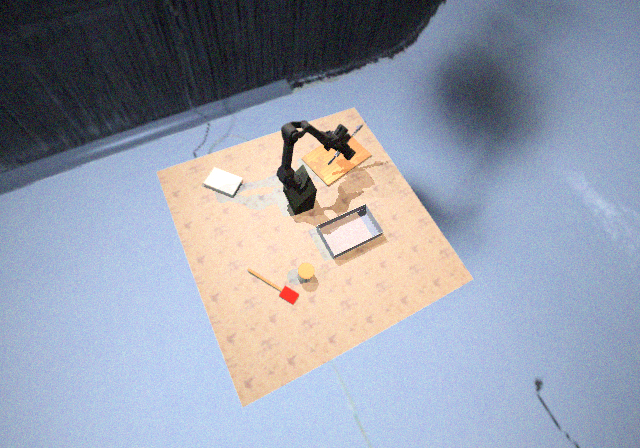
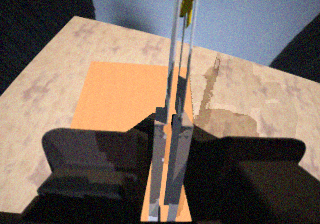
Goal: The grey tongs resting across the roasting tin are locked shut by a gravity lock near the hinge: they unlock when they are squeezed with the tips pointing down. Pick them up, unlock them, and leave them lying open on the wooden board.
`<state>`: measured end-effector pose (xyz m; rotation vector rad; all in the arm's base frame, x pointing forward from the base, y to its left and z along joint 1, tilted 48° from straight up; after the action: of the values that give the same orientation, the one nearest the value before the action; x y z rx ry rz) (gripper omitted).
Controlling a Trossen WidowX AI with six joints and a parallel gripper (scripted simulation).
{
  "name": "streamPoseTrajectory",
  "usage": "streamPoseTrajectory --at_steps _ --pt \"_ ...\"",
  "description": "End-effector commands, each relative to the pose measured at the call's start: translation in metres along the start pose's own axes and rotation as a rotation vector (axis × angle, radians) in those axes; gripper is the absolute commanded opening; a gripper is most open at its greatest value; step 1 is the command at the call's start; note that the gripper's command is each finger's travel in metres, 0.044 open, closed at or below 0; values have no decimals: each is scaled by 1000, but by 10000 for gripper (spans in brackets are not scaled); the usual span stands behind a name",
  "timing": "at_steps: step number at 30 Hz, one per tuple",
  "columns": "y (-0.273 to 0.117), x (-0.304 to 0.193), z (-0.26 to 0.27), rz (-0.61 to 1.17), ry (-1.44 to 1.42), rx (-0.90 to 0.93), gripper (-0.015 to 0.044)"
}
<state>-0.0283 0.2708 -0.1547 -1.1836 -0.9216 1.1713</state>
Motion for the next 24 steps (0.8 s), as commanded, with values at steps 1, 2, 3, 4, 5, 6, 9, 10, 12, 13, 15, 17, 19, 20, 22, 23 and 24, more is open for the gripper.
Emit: streamPoseTrajectory --at_steps 1,2,3,4,5,6,9,10,12,13,15,17,19,20,22,23,24 --pt "-10 -3 1 -75 2 19 -150" --pt "-11 -5 1 -87 2 22 -150" --pt "-13 -6 1 -100 2 26 -150" --pt "-14 -8 1 -113 3 29 -150" --pt "-16 -10 0 -125 3 32 -150" --pt "-18 -12 0 -138 3 36 -150" --pt "-23 -17 0 -173 4 46 -150" --pt "-24 -18 0 -179 4 47 -150" --pt "-24 -18 0 -181 4 48 -150" --pt "-24 -18 0 -181 4 48 -150" --pt "-24 -18 0 -181 4 48 -150" --pt "-24 -18 0 -181 4 48 -150" --pt "-24 -18 0 -181 4 48 -150" --pt "-24 -18 0 -181 4 48 -150" --pt "-24 -18 0 -181 4 48 -150" --pt "-24 -18 0 -181 4 48 -150" --pt "-24 -18 0 -181 4 48 -150"
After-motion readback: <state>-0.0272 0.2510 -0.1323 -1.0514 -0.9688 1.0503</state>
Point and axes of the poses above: the point midway between the two fingers, 35 mm back from their tips, its own y axis out along the fingers, its own z axis across the jaws, x = y × z, the point moved 7 cm from there along -y, back along the fingers, and after that the axes turned 10 degrees about y, right-handed, at the moved point
